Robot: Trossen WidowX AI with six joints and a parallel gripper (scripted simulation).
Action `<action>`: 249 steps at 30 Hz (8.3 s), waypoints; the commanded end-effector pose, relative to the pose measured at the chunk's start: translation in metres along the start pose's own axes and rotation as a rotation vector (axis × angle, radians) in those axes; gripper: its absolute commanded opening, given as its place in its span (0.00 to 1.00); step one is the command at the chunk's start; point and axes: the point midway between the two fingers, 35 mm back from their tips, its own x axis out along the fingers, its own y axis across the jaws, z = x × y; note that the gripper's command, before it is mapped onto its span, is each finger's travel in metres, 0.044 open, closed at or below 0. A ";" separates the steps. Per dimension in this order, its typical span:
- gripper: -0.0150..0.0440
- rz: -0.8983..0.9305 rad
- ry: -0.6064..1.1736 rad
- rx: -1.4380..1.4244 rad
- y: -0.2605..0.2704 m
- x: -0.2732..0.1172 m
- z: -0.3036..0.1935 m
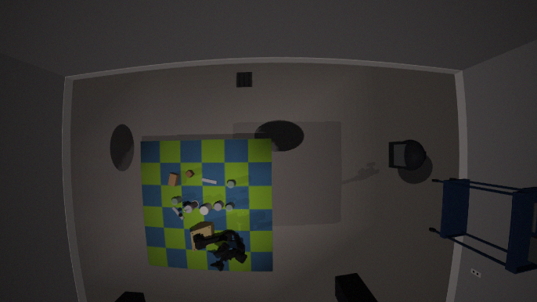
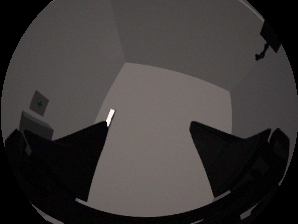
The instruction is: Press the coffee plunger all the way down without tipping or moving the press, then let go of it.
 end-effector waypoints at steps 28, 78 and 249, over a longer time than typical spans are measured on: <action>1.00 -0.628 -1.264 -1.879 0.040 0.194 0.218; 1.00 -1.796 -1.496 -2.360 0.084 0.131 0.389; 1.00 -1.770 -1.473 -2.376 0.099 0.126 0.428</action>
